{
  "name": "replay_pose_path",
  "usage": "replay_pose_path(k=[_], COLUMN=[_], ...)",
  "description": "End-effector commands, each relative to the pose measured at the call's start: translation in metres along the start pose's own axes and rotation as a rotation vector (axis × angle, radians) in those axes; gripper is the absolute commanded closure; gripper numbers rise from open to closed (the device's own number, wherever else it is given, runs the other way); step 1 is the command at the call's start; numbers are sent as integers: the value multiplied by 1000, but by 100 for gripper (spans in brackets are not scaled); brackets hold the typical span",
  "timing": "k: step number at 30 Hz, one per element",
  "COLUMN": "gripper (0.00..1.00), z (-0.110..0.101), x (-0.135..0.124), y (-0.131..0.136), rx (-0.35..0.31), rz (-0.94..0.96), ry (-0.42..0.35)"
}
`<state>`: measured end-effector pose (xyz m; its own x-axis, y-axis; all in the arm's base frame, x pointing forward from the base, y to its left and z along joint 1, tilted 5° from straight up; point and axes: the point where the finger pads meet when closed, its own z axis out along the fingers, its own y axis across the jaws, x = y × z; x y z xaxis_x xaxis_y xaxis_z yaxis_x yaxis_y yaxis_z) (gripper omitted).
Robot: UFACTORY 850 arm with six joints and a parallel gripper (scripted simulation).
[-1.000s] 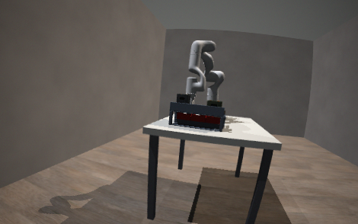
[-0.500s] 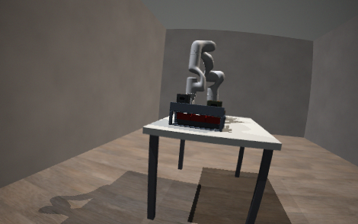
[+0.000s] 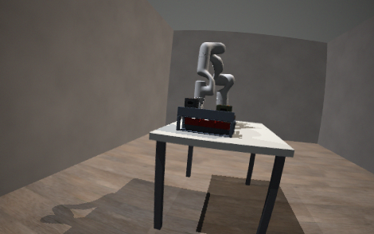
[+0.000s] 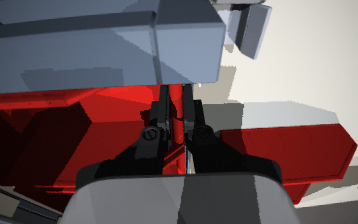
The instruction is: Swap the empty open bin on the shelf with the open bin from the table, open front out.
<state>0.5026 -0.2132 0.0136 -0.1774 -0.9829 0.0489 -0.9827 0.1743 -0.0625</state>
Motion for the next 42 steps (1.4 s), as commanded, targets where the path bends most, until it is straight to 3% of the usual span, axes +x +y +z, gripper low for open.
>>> replay_pose_path(k=[1,42], gripper=[100,100], z=[-1,-15], x=[0,0], y=[-1,-1], rx=[2,2], rz=[0,0], ry=[0,0])
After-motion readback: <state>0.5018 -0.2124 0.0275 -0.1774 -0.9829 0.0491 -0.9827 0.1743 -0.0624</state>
